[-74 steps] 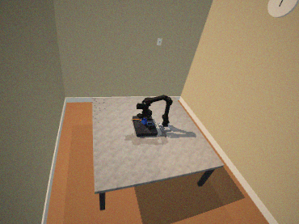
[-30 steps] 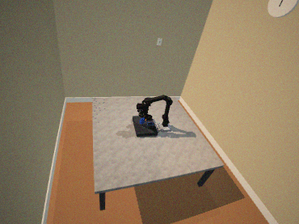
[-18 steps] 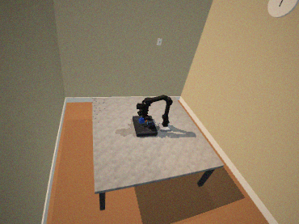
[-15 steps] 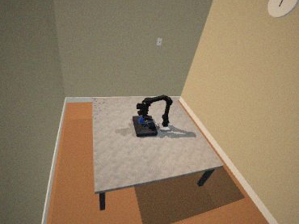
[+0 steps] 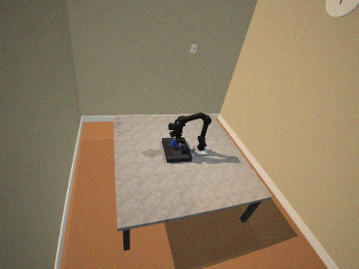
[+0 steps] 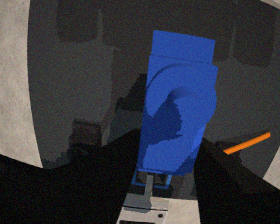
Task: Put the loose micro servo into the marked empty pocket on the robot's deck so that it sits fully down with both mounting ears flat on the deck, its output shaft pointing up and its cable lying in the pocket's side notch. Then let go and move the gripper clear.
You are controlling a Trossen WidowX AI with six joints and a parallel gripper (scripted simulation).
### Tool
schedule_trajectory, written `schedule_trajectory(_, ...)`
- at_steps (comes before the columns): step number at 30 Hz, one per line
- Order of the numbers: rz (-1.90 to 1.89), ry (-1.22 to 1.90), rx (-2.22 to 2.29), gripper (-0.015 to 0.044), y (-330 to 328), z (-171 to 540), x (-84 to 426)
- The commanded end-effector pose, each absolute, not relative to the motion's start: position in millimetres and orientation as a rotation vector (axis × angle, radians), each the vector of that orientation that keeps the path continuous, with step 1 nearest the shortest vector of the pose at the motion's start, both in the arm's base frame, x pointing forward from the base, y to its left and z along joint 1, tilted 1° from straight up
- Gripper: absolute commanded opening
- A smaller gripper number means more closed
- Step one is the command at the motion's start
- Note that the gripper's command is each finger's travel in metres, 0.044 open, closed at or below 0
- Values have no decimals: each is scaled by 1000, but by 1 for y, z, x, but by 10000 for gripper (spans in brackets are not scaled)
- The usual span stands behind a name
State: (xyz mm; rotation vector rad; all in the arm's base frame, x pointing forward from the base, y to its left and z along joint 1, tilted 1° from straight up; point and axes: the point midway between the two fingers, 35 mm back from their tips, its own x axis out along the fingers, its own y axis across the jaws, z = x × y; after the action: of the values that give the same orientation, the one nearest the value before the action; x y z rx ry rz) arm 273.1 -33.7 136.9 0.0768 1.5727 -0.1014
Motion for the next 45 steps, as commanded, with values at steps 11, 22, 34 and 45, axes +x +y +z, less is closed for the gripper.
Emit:
schedule_trajectory(11, -105, 1560, 82, 0, -27, 140, 217)
schedule_trajectory(22, -105, 1562, 83, 0, -22, 139, 182)
schedule_trajectory(34, -105, 1562, 83, 0, -23, 125, 182)
schedule_trajectory(45, -105, 1562, 83, 0, -23, 119, 182)
